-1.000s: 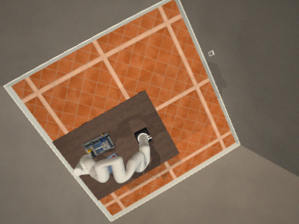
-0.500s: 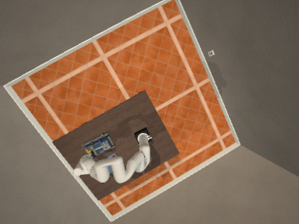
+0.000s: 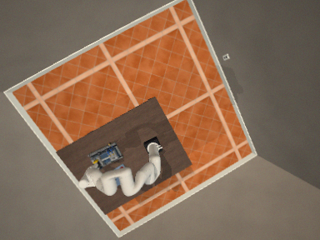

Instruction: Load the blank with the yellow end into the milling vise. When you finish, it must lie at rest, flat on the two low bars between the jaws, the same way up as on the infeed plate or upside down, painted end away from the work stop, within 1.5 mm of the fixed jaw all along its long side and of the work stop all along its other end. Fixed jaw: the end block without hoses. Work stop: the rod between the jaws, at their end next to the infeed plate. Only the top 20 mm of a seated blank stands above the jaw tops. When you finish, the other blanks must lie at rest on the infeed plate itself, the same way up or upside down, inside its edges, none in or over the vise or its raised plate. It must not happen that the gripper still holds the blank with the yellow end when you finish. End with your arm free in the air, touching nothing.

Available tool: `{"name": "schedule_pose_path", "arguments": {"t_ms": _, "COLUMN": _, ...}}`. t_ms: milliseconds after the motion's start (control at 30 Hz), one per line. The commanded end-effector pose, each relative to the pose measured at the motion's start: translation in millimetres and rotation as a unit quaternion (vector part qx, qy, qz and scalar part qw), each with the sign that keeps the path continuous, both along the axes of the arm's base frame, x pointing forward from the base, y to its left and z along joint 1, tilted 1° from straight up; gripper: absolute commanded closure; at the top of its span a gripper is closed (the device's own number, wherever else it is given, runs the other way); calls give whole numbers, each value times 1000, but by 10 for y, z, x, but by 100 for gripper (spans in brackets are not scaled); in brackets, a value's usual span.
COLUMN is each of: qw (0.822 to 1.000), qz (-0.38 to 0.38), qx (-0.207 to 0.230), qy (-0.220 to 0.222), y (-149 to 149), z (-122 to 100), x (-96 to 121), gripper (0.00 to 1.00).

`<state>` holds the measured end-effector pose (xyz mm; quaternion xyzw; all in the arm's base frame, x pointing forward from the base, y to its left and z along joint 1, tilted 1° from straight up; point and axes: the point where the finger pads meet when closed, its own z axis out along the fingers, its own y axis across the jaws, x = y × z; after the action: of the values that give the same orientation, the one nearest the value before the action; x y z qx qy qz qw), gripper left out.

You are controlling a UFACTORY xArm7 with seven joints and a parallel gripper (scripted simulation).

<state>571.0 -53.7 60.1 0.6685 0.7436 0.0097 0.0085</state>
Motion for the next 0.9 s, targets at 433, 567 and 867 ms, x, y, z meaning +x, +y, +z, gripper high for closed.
{"name": "schedule_pose_path", "arguments": {"t_ms": 433, "qw": 1000, "qz": 0, "qx": 0, "qy": -3, "y": -2, "z": 23, "x": 19, "gripper": 0}}
{"name": "schedule_pose_path", "arguments": {"t_ms": 567, "qw": 1000, "qz": 0, "qx": 0, "qy": -3, "y": -2, "z": 23, "x": 19, "gripper": 0}}
{"name": "schedule_pose_path", "arguments": {"t_ms": 867, "qw": 1000, "qz": 0, "qx": 0, "qy": -3, "y": -2, "z": 23, "x": 19, "gripper": 0}}
